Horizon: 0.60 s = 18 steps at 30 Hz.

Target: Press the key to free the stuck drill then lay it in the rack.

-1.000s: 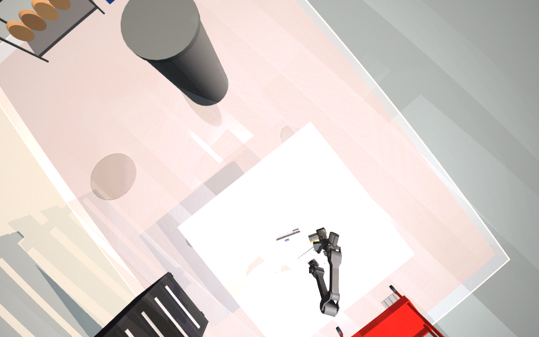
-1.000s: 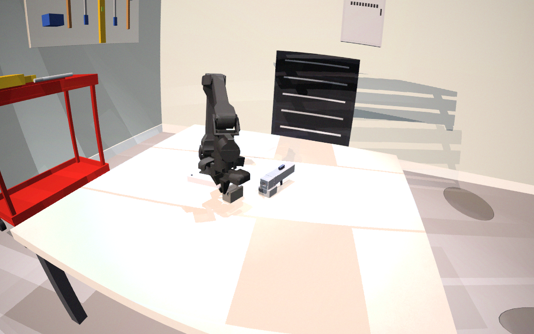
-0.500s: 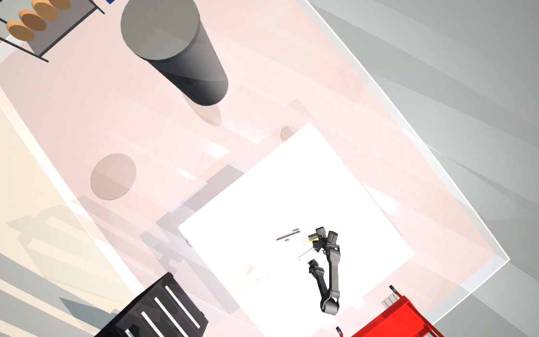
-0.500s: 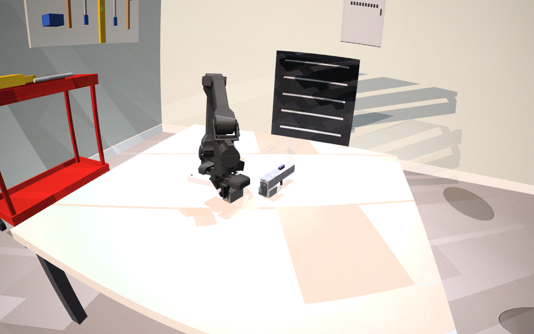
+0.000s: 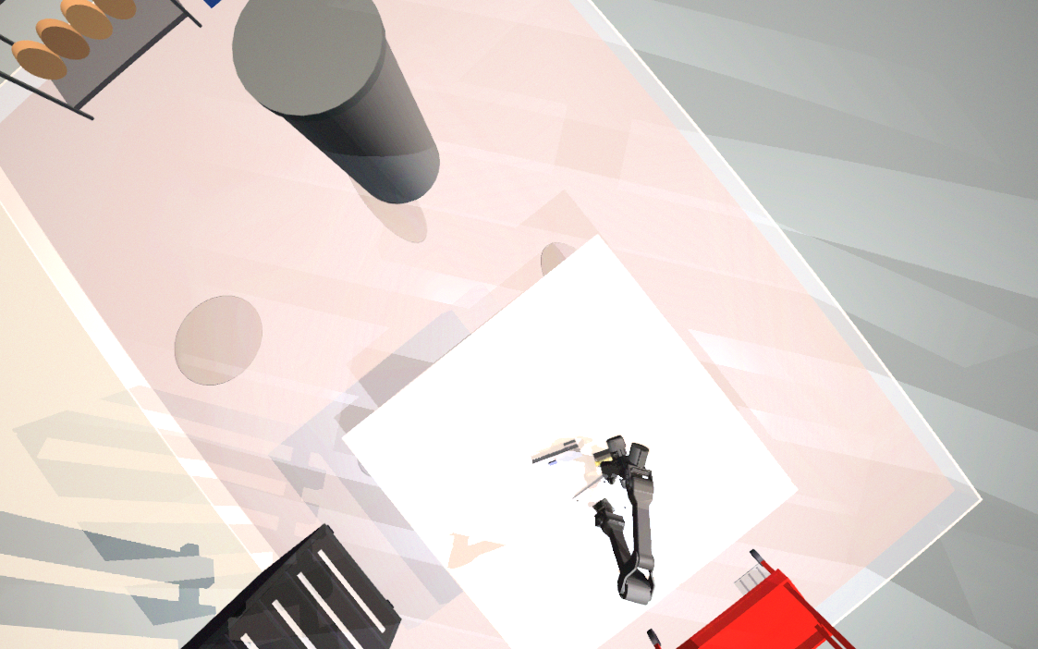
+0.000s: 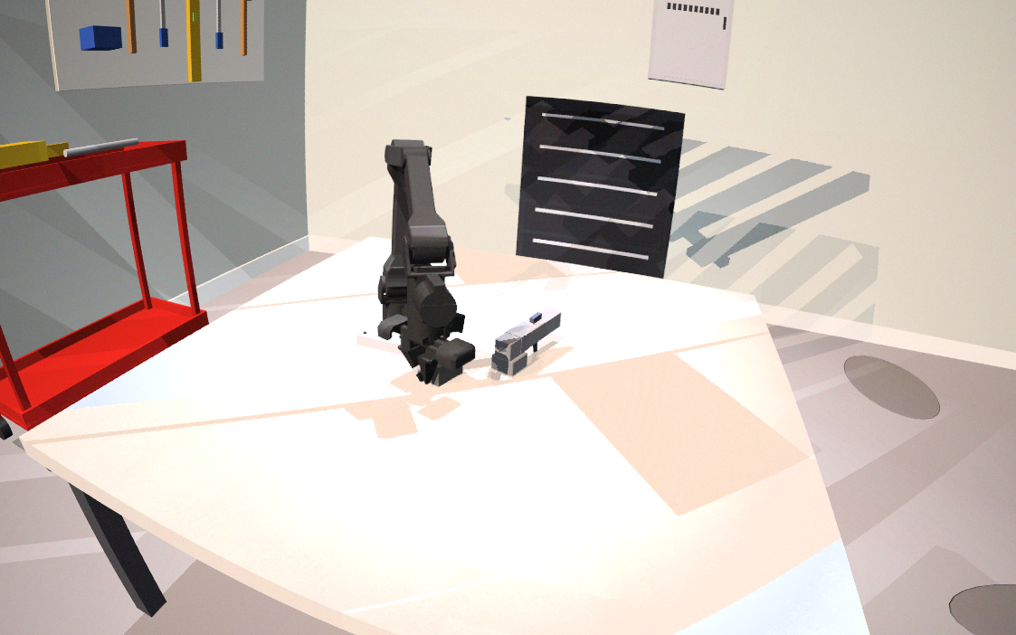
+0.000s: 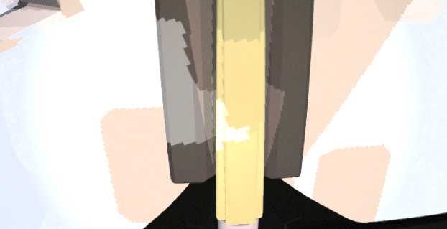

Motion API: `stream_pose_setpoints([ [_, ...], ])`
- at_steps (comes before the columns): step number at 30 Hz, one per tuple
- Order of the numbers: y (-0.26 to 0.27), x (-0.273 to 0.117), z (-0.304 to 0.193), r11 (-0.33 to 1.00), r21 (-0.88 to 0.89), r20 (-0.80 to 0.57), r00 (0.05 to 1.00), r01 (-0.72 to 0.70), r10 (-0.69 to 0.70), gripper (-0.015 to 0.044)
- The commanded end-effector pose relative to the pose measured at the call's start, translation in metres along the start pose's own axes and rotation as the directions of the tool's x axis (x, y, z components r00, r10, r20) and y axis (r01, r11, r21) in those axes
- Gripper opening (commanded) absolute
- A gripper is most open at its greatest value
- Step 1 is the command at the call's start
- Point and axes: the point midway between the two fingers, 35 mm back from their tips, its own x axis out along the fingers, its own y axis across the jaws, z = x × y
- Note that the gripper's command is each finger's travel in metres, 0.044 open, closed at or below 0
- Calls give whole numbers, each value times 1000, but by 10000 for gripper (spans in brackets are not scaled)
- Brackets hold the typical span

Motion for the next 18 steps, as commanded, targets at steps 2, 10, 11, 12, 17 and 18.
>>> stream_pose_setpoints([
  [2, 0, 8, 0, 1000, 1, -1, 1000, 3, -3, 0],
  [10, 0, 1, 0, 1000, 0, -1, 1000, 1, -1, 184],
  [11, 0, 1, 0, 1000, 0, -1, 1000, 1, -1, 210],
  [12, 0, 1, 0, 1000, 0, -1, 1000, 1, -1, 236],
  [17, 0, 1, 0, 1000, 0, -1, 1000, 1, -1, 367],
  [18, 0, 1, 0, 1000, 0, -1, 1000, 1, -1, 394],
])
